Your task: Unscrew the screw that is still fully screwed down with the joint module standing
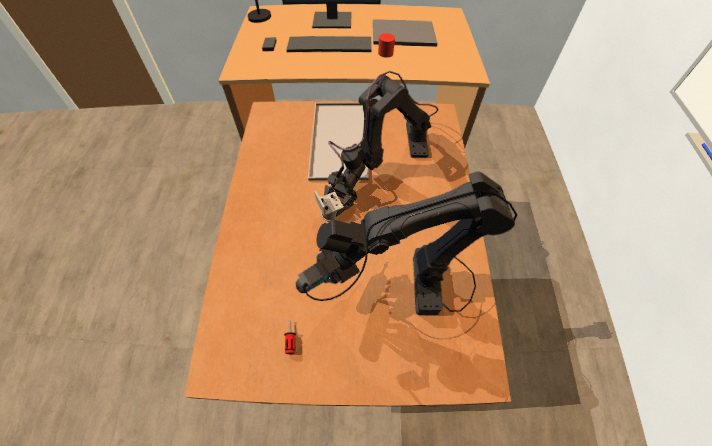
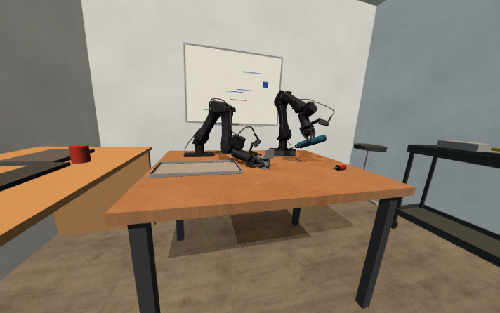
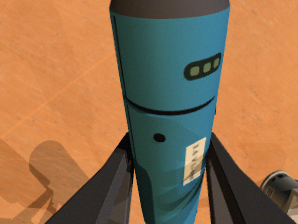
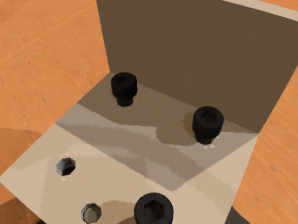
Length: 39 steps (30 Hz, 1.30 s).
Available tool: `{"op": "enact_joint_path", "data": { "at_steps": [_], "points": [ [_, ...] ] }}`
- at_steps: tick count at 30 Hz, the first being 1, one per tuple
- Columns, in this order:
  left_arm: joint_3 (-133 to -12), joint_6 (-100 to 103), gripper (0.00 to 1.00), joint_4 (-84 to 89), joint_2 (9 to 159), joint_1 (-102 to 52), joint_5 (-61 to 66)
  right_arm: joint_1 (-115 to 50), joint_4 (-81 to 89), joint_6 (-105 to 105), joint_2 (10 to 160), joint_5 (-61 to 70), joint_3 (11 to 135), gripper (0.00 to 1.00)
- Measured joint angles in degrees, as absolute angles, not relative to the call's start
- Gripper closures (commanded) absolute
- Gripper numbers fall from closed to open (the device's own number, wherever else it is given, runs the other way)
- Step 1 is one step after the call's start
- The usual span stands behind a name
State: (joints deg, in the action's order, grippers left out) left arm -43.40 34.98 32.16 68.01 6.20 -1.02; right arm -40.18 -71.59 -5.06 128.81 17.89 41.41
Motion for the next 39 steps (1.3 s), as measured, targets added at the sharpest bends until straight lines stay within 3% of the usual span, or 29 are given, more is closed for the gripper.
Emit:
{"op": "enact_joint_path", "data": {
  "at_steps": [39],
  "points": [
    [-55.53,48.49,0.58,49.56,82.91,25.17,-0.34,-40.18,-71.59,-5.06,128.81,17.89,41.41,0.41]
  ]
}}
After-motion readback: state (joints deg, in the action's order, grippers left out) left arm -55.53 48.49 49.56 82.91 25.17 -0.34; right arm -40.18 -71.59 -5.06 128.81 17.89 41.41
